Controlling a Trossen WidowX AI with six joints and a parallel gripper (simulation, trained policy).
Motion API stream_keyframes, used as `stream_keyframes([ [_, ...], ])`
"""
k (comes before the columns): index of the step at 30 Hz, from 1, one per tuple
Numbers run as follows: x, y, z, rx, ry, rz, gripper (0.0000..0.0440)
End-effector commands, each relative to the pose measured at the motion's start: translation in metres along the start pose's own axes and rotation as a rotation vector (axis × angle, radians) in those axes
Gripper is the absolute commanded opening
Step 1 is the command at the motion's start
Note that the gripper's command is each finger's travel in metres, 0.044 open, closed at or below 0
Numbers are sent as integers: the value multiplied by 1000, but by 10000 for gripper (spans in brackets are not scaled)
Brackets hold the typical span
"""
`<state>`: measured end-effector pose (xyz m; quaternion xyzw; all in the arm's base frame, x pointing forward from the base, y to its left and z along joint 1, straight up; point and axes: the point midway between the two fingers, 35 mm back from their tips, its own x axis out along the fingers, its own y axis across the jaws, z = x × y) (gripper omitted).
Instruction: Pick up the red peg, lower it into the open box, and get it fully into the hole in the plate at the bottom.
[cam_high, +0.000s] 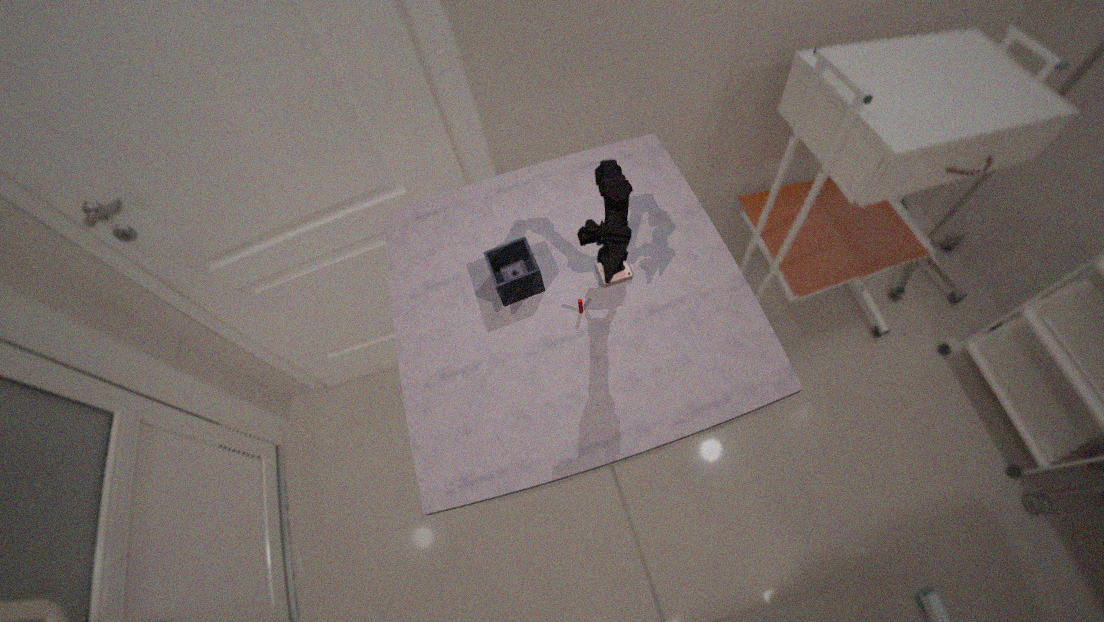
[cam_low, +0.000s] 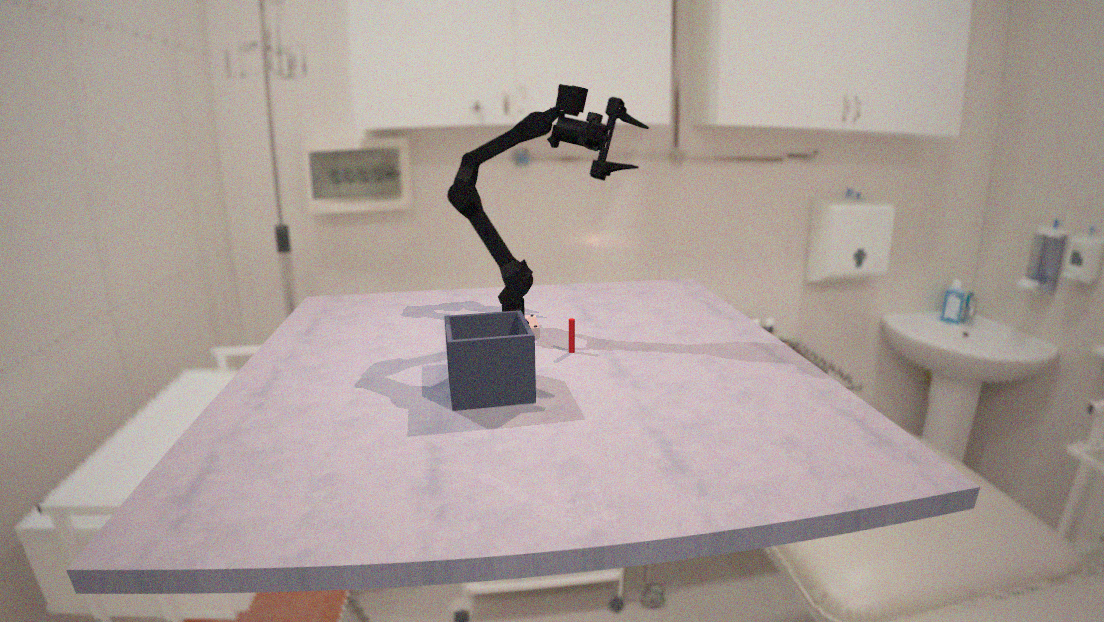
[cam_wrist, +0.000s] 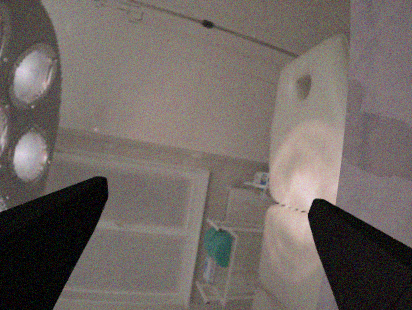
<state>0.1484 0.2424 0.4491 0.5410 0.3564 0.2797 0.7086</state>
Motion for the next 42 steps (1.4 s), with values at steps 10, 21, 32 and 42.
stream_keyframes([
  [10, 42, -110, 38, 185, -105, -430, 440],
  [21, 35, -195, 64, 367, -176, -765, 440],
  [32, 12, -259, 72, 534, -193, -1029, 440],
  [42, -5, -303, 64, 640, -168, -1200, 439],
])
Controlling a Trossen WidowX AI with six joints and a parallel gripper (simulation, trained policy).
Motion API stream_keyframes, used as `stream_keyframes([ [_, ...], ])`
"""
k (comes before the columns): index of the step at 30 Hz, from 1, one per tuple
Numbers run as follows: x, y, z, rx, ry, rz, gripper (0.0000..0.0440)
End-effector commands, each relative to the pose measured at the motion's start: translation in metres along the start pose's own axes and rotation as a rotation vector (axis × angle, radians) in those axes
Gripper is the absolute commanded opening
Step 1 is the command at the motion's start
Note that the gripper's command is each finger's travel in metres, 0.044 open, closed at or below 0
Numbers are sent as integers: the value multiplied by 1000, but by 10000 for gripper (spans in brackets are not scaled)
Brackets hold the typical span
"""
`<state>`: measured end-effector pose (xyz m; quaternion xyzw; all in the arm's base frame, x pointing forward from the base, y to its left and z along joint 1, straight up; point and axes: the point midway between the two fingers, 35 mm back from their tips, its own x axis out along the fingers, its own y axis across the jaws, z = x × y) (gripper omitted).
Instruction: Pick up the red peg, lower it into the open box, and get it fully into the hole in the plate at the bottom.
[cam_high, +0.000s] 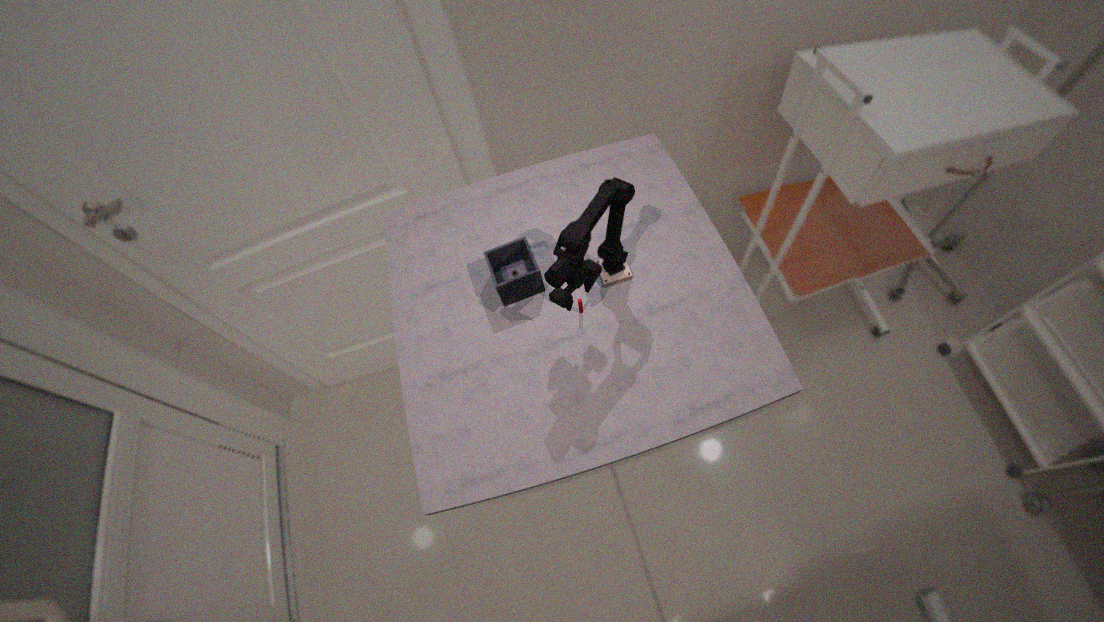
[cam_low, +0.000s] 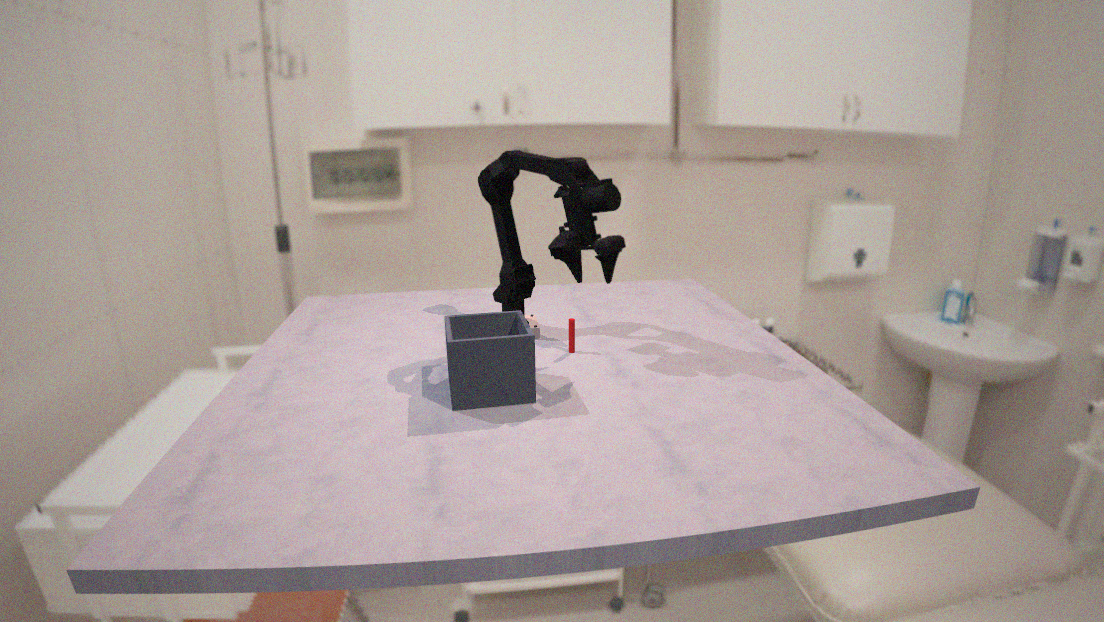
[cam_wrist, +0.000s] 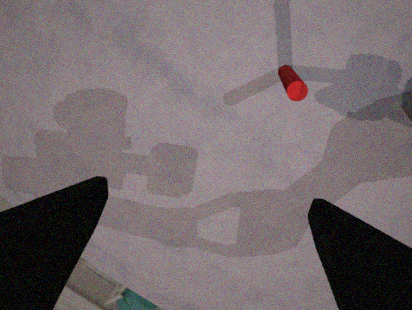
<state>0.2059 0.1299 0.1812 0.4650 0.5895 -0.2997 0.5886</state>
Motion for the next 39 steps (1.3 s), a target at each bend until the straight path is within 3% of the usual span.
stream_keyframes([
  [1, 14, -13, 6, 26, 9, -84, 438],
  [14, 48, -50, 17, 81, 15, -259, 440],
  [31, 104, -70, 39, 179, -14, -283, 436],
  [35, 114, -70, 42, 190, -21, -273, 392],
  [39, 121, -68, 44, 189, -21, -266, 292],
])
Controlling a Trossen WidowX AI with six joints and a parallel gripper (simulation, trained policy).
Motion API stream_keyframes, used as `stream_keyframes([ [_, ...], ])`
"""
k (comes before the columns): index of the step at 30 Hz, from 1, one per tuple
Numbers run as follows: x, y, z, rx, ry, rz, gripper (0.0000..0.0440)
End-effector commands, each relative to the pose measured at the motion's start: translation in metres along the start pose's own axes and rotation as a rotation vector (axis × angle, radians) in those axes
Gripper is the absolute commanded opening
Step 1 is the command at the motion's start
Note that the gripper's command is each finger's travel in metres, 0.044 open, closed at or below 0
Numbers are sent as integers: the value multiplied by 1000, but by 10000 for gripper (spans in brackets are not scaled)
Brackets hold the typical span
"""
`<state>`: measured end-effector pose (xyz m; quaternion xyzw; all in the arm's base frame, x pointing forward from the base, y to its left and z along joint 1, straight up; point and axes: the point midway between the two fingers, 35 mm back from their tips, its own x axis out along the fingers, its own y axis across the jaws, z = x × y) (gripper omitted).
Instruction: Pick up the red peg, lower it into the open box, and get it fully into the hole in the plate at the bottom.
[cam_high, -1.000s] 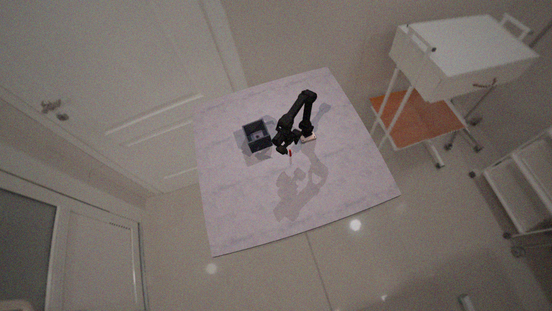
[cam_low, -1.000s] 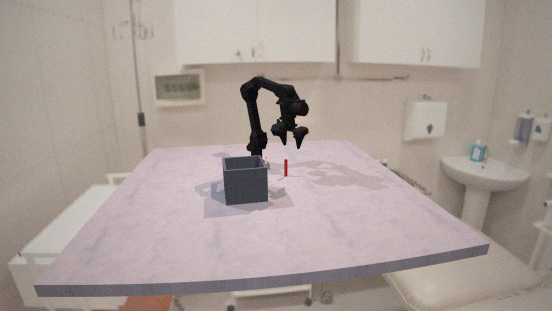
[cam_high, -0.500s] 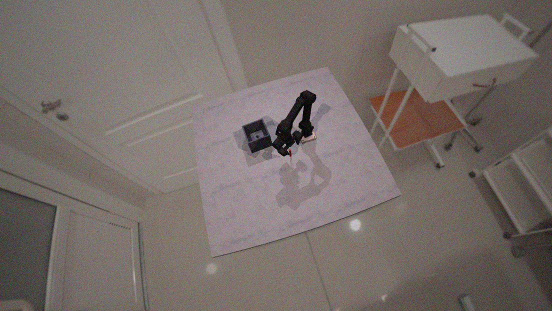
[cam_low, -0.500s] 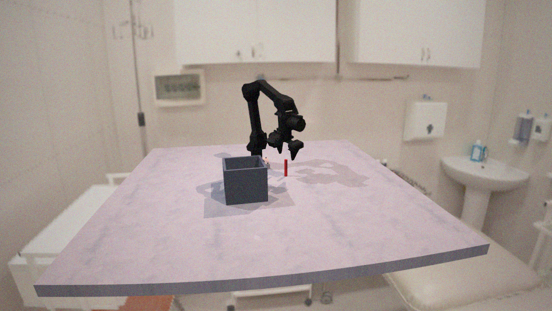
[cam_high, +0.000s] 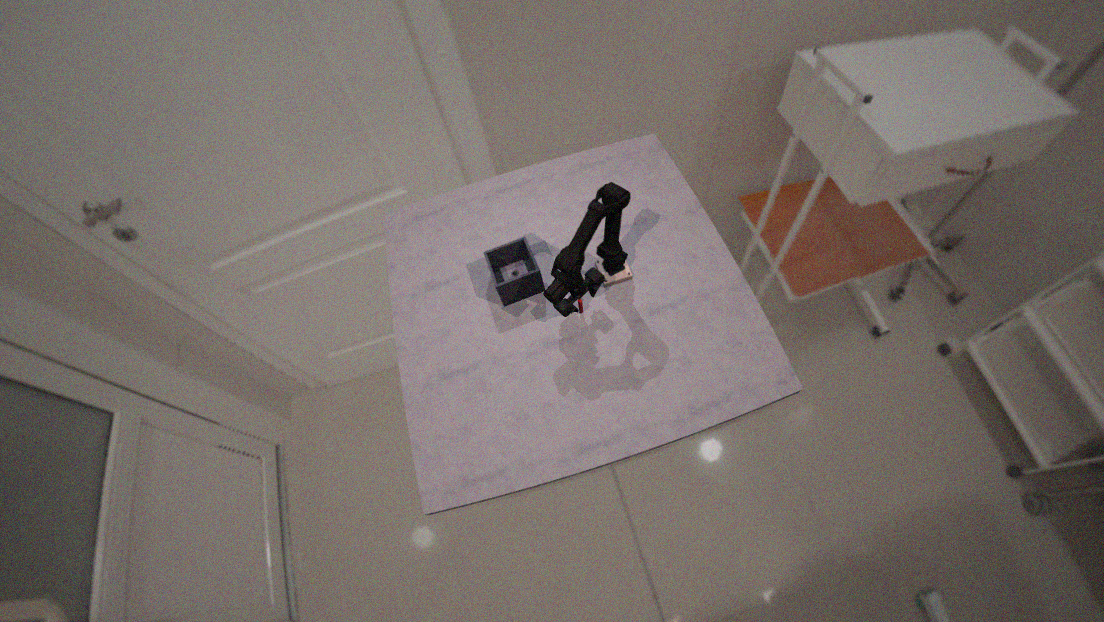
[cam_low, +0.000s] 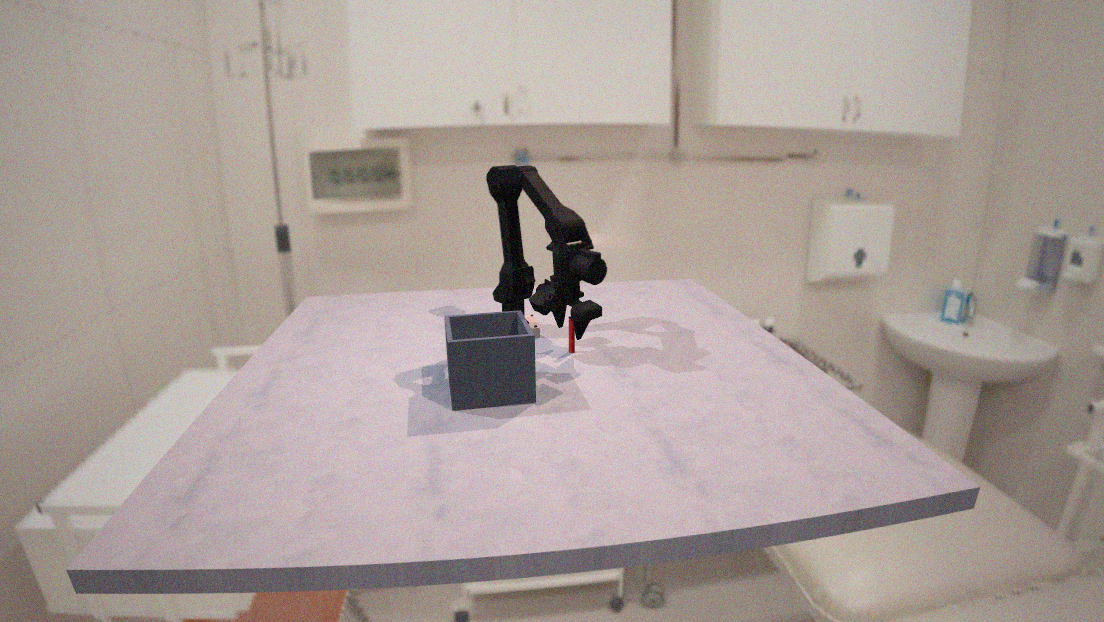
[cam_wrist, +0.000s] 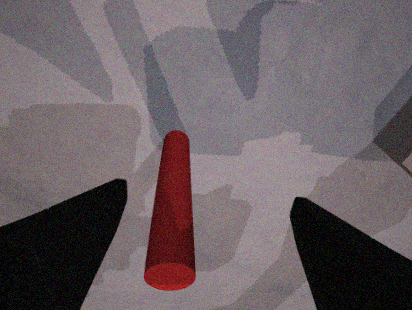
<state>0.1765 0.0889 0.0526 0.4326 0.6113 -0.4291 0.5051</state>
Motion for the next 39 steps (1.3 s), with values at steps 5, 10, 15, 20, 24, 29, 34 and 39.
stream_keyframes([
  [5, 11, 6, 4, -4, -2, -4, 170],
  [10, 11, 9, 4, -27, 6, 0, 38],
  [15, 1, 15, 2, -40, 33, 42, 0],
  [20, -15, 19, -2, -42, 66, 105, 0],
  [24, -30, 21, -4, -48, 87, 154, 0],
  [29, -53, 22, -3, -61, 100, 217, 0],
  [34, -77, 22, 0, -78, 95, 279, 0],
  [39, -102, 20, 7, -94, 69, 339, 0],
])
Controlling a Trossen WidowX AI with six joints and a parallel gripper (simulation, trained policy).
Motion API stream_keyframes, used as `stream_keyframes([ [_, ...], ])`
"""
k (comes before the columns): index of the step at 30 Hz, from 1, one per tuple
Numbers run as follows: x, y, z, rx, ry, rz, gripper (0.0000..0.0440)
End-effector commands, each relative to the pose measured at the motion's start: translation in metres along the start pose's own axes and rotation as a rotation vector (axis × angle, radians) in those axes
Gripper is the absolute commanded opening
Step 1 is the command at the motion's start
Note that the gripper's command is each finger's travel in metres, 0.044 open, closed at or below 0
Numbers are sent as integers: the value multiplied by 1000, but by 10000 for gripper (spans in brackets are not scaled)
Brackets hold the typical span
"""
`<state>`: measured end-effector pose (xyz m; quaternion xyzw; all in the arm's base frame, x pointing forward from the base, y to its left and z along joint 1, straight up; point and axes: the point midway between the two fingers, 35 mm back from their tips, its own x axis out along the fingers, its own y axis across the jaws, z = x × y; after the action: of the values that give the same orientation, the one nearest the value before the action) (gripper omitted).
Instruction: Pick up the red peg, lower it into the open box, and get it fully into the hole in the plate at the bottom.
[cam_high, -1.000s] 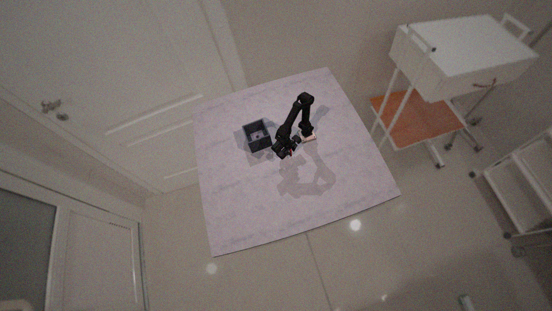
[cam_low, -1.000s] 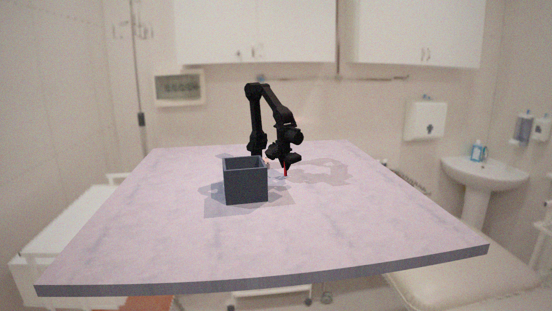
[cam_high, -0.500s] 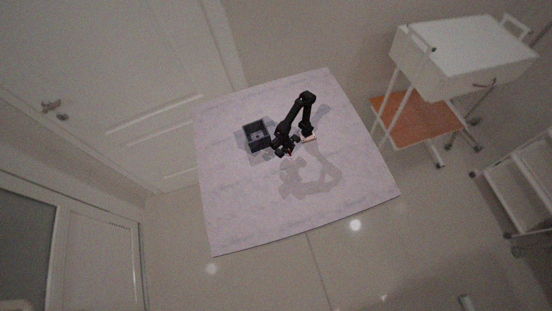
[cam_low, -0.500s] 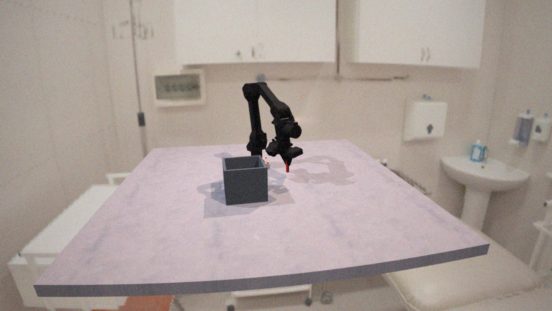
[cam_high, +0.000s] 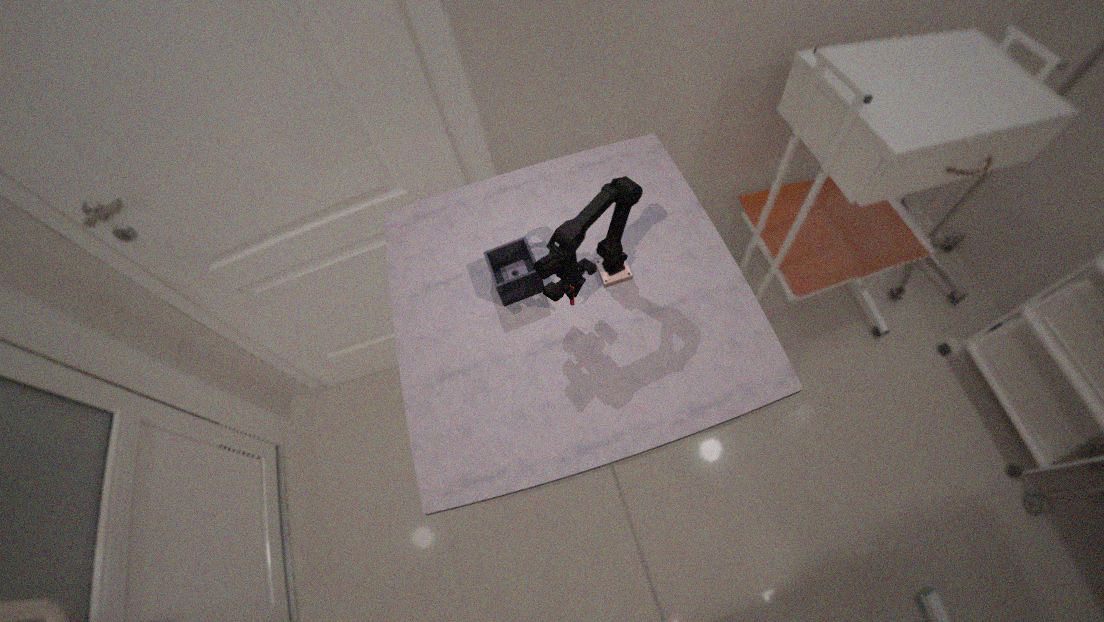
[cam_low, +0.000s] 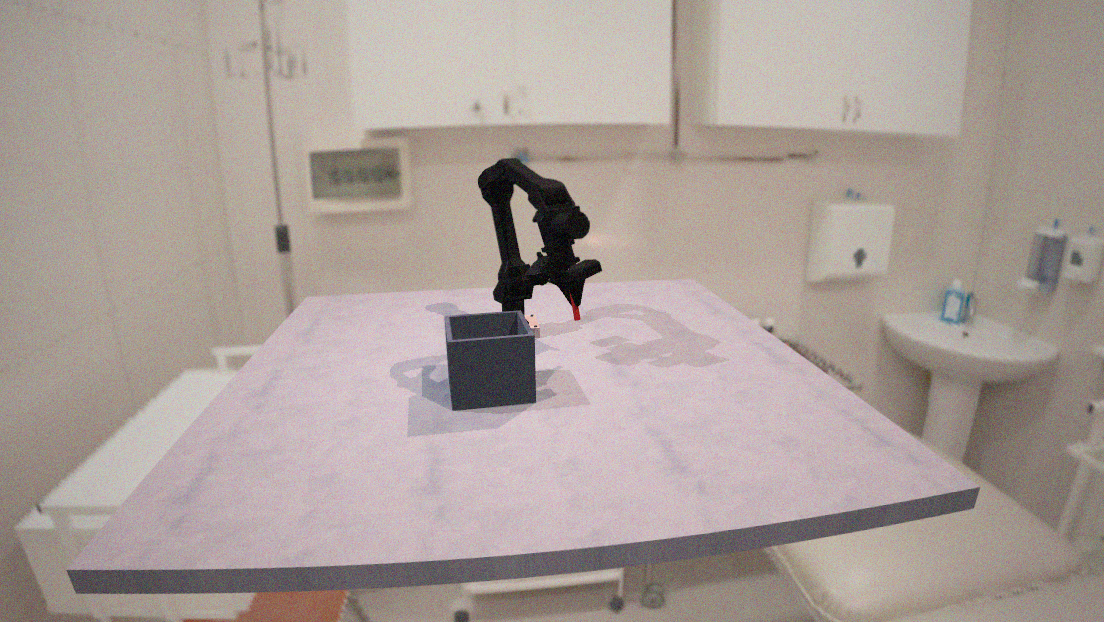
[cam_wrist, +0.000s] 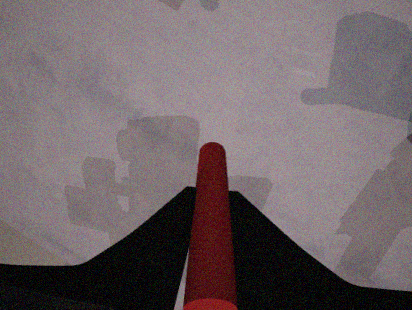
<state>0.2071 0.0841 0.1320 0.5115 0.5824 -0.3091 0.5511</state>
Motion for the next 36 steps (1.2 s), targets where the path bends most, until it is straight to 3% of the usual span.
stream_keyframes([
  [1, -25, 5, 4, -19, -25, 66, 0],
  [15, -83, 11, 40, -6, -167, 164, 0],
  [36, -104, 6, 107, 96, -286, 104, 0],
])
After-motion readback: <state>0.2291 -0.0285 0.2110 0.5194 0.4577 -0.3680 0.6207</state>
